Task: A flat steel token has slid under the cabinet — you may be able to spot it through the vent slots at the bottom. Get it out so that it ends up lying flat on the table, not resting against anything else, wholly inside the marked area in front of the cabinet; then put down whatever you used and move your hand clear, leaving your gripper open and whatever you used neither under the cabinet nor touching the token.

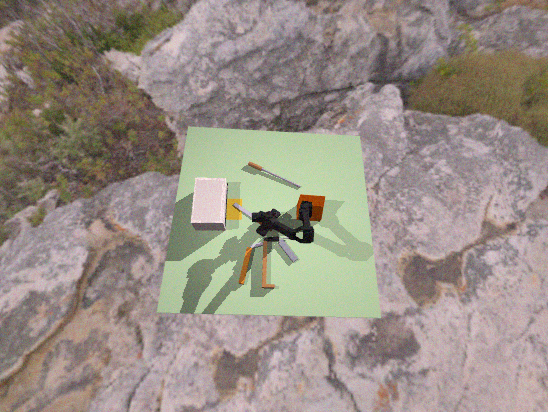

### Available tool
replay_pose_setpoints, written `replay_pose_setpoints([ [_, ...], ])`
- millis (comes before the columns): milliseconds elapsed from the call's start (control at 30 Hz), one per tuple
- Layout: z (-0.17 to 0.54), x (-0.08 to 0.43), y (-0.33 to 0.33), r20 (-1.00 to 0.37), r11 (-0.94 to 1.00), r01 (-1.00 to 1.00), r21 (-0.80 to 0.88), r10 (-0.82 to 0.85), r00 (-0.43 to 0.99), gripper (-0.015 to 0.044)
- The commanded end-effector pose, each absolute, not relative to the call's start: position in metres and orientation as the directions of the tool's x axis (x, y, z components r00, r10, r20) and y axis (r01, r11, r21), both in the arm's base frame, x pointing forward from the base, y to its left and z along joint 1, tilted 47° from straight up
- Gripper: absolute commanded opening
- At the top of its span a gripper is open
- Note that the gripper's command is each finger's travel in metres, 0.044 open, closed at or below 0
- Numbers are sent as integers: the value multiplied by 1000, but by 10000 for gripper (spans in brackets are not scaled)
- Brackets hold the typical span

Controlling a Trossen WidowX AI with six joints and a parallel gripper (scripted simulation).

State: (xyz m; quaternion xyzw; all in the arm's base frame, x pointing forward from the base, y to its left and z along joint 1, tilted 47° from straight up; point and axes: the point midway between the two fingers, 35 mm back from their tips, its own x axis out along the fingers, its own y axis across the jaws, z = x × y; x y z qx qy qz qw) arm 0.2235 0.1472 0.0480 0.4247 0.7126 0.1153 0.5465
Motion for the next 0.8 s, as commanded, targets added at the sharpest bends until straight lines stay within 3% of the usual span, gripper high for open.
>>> replay_pose_setpoints([
  [0,53,222,150,-681,610,480,630,732,-37,0],
  [767,73,214,168,-680,609,480,631,733,-37,0],
])
